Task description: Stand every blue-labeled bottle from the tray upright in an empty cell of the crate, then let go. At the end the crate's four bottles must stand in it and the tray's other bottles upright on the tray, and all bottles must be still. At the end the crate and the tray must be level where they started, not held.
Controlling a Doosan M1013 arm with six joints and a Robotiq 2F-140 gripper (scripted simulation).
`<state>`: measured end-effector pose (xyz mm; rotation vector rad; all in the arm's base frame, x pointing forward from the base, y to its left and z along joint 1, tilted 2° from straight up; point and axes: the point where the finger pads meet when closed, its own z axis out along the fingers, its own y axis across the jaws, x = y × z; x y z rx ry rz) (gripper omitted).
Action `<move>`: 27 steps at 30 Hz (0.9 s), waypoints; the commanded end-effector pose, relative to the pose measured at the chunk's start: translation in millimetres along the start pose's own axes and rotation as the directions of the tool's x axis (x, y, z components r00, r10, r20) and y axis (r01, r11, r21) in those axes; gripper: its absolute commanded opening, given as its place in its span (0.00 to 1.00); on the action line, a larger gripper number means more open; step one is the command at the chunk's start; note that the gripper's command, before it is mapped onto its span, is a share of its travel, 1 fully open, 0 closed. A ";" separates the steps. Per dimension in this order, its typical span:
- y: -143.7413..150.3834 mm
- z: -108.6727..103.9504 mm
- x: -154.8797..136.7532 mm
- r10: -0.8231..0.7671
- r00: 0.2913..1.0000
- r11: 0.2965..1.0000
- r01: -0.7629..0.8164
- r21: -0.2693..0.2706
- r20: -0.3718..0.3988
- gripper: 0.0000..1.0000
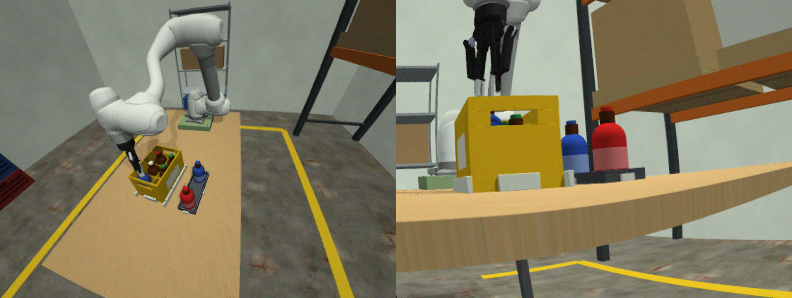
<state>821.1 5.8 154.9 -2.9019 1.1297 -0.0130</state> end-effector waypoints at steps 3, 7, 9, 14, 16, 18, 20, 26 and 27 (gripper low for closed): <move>-0.1 0.4 0.1 0.000 1.000 1.000 0.000 0.001 0.000 0.00; -0.1 1.3 0.1 0.000 1.000 1.000 0.000 0.001 0.000 0.00; -0.1 1.9 0.1 0.000 1.000 1.000 0.000 0.001 0.000 0.00; -0.1 3.7 0.1 0.000 1.000 1.000 0.000 0.001 0.000 0.00; -0.1 3.7 0.1 0.000 1.000 1.000 0.000 0.001 0.000 0.00; -0.1 4.6 0.1 0.000 1.000 1.000 0.000 0.001 0.000 0.00; -0.1 5.5 0.1 0.000 1.000 1.000 0.000 0.001 0.000 0.00; -0.1 8.3 0.1 0.000 1.000 1.000 0.000 0.001 0.000 0.00; -0.1 8.8 0.1 0.000 1.000 1.000 0.000 0.001 0.000 0.00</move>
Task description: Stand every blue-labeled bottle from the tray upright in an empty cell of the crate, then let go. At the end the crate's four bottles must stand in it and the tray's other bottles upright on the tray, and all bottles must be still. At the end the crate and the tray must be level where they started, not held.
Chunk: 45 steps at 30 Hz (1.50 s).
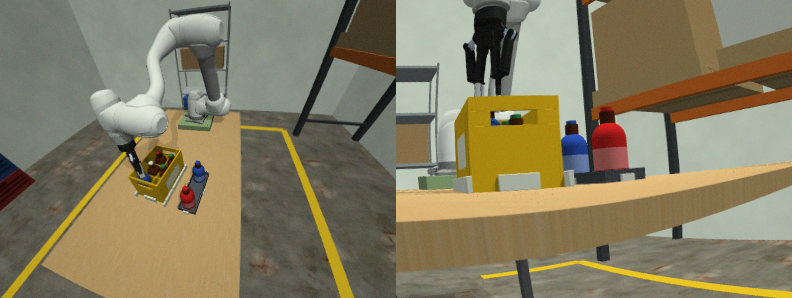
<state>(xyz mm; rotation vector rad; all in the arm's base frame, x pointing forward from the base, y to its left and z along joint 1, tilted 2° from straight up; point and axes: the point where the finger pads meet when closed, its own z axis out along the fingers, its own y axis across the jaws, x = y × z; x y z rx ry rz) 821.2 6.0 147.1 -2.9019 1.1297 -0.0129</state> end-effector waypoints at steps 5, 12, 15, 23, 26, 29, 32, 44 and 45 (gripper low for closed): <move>-0.1 3.0 0.1 0.000 1.000 1.000 0.000 0.001 0.000 0.00; -0.1 5.7 0.1 0.000 1.000 1.000 0.000 0.001 0.000 0.00; -0.1 6.9 0.1 0.000 1.000 1.000 0.000 0.001 0.000 0.00; -0.1 8.8 0.1 0.000 1.000 1.000 0.000 0.001 0.000 0.00; -0.1 9.5 0.1 0.000 1.000 1.000 0.000 0.001 0.000 0.00; -0.1 10.0 0.1 0.000 1.000 1.000 0.000 0.001 0.000 0.00; -0.1 10.3 0.1 0.000 1.000 1.000 0.000 0.001 0.000 0.00; -0.1 10.5 0.1 0.000 1.000 1.000 0.000 0.001 0.000 0.00; -0.1 10.5 0.1 0.000 1.000 1.000 0.000 0.001 0.000 0.00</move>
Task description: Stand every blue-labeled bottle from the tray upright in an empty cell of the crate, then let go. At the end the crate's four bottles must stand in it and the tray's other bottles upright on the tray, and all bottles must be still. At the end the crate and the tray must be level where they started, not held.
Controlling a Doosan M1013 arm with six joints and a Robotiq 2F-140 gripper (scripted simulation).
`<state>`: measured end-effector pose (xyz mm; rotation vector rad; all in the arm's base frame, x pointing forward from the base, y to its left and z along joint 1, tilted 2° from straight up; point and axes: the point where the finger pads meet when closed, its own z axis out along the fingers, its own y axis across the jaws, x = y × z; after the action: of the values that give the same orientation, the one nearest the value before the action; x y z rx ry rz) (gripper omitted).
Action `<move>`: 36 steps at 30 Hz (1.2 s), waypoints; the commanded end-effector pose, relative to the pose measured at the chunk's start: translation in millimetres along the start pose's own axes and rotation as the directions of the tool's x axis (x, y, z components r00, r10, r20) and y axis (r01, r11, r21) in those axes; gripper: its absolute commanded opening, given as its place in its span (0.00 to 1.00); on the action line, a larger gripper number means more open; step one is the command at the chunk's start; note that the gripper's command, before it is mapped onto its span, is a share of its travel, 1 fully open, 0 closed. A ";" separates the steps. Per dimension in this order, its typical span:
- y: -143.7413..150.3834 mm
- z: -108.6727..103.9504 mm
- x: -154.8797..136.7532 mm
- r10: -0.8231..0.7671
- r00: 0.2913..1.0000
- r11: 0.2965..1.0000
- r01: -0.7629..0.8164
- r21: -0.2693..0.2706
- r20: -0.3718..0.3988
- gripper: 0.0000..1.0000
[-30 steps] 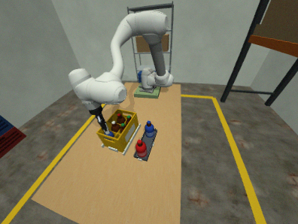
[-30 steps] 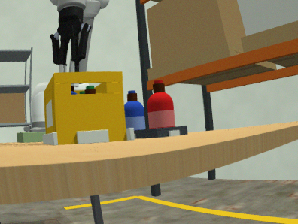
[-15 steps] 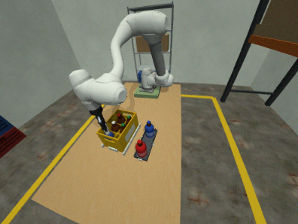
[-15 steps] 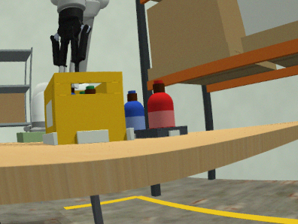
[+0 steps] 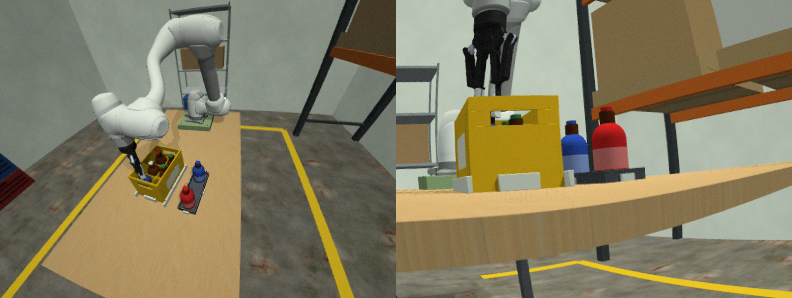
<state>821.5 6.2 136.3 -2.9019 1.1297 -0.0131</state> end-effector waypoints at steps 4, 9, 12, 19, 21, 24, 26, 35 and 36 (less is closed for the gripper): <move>-0.1 -0.2 0.1 0.000 1.000 1.000 0.000 0.001 0.000 0.00; -0.1 -0.2 0.1 0.000 1.000 1.000 0.000 0.001 0.000 0.00; -0.1 -0.2 0.1 0.000 1.000 1.000 0.000 0.001 0.000 0.00; -0.1 -0.2 0.1 0.000 1.000 1.000 0.000 0.001 0.000 0.00; -0.1 -0.2 0.1 0.000 1.000 1.000 0.000 0.001 0.000 0.00; -0.1 -0.2 0.1 0.000 1.000 1.000 0.000 0.001 0.000 0.00; -0.1 -0.2 0.1 0.000 1.000 1.000 0.000 0.001 0.000 0.00; -0.1 -0.2 0.1 0.000 1.000 1.000 0.000 0.001 0.000 0.38; -0.1 -0.2 0.1 0.000 1.000 1.000 0.000 0.001 0.000 0.38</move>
<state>821.7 6.2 136.5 -2.9017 1.1296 -0.0141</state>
